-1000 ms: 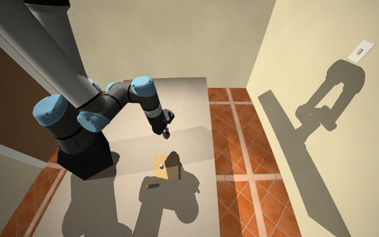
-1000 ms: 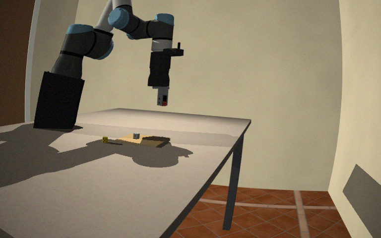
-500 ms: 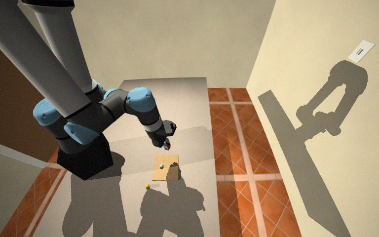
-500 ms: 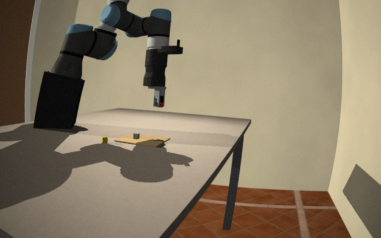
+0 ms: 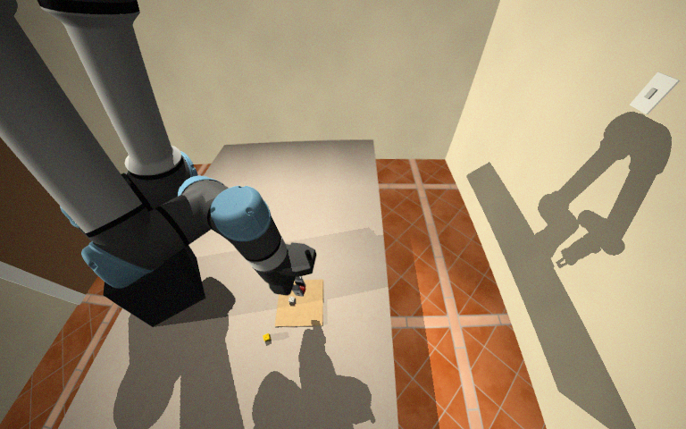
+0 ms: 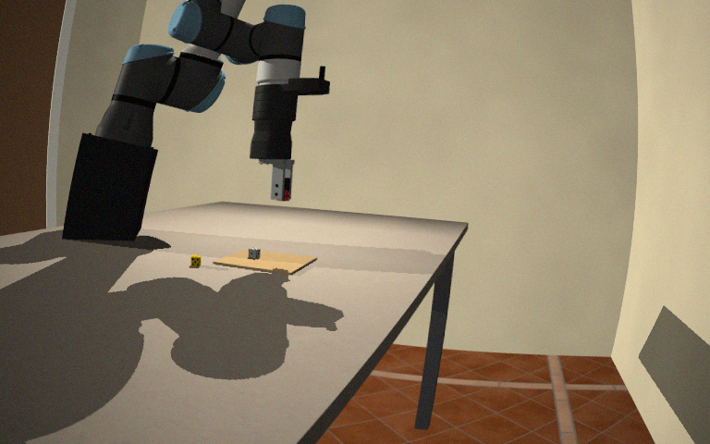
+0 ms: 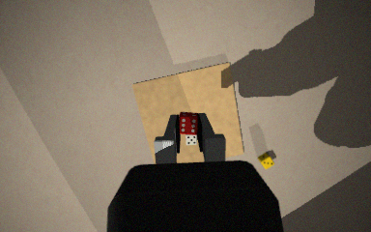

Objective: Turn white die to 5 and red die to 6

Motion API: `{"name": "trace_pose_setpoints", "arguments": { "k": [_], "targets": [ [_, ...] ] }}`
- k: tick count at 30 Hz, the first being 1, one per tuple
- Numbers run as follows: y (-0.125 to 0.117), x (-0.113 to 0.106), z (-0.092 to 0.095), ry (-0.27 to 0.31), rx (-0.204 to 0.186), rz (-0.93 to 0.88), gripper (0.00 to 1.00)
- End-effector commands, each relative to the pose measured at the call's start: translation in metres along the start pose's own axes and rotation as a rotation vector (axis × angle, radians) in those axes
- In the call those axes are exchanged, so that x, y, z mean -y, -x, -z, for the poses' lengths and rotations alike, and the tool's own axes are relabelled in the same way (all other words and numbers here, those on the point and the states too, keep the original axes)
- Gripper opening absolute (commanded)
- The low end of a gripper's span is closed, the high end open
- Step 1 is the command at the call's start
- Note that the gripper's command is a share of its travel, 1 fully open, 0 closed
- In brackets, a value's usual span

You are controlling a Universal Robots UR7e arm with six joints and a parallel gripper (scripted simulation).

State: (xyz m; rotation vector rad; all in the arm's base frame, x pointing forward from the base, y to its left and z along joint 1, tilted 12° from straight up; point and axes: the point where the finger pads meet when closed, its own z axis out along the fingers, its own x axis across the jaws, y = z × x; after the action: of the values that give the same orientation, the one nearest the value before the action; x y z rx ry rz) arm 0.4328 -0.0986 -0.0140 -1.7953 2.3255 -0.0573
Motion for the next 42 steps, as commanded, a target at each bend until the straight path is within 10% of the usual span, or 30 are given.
{"name": "trace_pose_setpoints", "arguments": {
  "k": [1, 18, 42],
  "targets": [
    [-0.003, 0.0, 0.001, -0.001, 0.0, 0.008, 0.34],
    [-0.003, 0.001, -0.007, -0.001, 0.0, 0.009, 0.34],
    [-0.004, 0.001, -0.079, -0.001, 0.0, 0.009, 0.34]
  ]
}}
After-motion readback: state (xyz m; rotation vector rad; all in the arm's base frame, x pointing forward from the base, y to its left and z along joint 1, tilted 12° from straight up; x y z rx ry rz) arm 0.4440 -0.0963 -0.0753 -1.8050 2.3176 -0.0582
